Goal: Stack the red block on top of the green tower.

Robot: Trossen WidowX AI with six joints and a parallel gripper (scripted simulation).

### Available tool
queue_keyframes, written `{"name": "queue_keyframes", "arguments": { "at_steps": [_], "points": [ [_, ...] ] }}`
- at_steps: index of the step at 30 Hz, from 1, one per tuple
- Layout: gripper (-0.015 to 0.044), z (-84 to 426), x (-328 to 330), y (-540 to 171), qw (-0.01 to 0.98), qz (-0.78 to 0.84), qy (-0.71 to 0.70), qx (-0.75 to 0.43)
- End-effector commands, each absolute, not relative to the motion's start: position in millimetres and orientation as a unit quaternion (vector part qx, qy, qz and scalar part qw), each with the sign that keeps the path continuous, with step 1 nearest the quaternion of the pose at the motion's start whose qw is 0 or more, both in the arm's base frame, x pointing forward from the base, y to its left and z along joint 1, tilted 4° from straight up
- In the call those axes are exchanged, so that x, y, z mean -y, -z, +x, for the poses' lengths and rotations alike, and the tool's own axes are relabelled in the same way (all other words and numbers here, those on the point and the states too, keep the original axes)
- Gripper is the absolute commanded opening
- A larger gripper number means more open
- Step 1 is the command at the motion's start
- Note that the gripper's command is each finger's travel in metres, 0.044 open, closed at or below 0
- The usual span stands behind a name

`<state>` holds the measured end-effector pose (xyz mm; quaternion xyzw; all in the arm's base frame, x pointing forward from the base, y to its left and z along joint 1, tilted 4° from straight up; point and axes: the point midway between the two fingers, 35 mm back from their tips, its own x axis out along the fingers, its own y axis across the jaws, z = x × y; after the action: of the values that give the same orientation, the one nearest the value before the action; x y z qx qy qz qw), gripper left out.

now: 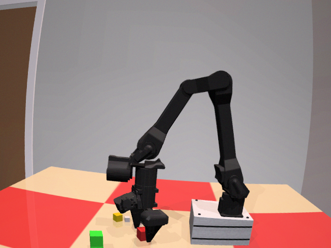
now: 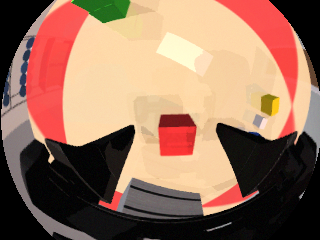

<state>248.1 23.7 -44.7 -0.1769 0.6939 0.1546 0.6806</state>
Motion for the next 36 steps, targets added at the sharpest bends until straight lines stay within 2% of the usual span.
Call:
{"name": "queue_keyframes", "arguments": {
  "at_steps": [1,18,30,36],
  "points": [
    [0.044,243.8,-22.5,50.7,0.675,-0.179,-0.156,-0.699],
    [0.044,243.9,-22.6,49.4,0.675,-0.179,-0.156,-0.699],
    [0.0125,243.9,-22.6,49.4,0.675,-0.179,-0.156,-0.699],
    [0.0085,243.9,-22.6,49.4,0.675,-0.179,-0.156,-0.699]
  ]
}}
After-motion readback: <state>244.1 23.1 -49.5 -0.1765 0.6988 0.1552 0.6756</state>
